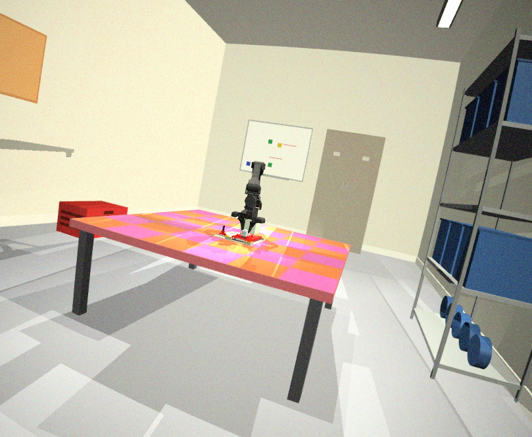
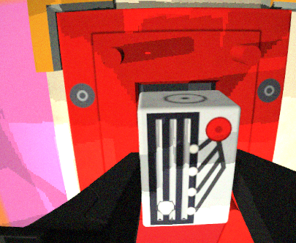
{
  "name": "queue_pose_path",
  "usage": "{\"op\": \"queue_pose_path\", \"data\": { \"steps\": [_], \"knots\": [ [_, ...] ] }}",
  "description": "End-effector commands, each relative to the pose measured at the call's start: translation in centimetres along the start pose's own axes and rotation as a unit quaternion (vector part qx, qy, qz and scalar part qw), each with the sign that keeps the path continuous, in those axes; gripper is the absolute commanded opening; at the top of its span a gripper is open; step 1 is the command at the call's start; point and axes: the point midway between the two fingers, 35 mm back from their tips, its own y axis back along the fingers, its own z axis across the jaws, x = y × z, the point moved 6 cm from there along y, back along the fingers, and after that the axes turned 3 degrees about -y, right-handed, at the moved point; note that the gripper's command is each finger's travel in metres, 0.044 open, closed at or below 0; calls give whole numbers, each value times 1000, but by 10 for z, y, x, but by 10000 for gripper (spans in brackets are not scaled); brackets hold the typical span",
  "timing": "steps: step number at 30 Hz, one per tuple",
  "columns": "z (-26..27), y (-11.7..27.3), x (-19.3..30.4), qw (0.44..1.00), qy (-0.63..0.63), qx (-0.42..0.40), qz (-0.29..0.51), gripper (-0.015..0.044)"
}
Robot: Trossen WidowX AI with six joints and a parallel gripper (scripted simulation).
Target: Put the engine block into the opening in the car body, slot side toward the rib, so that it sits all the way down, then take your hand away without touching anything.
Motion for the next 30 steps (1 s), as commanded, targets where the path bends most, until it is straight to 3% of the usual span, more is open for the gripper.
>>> {"op": "queue_pose_path", "data": {
  "steps": [1,30],
  "knots": [
    [0,-1,0,1000,2,-3,0,160],
    [0,-7,0,1000,0,-3,1,160]
  ]
}}
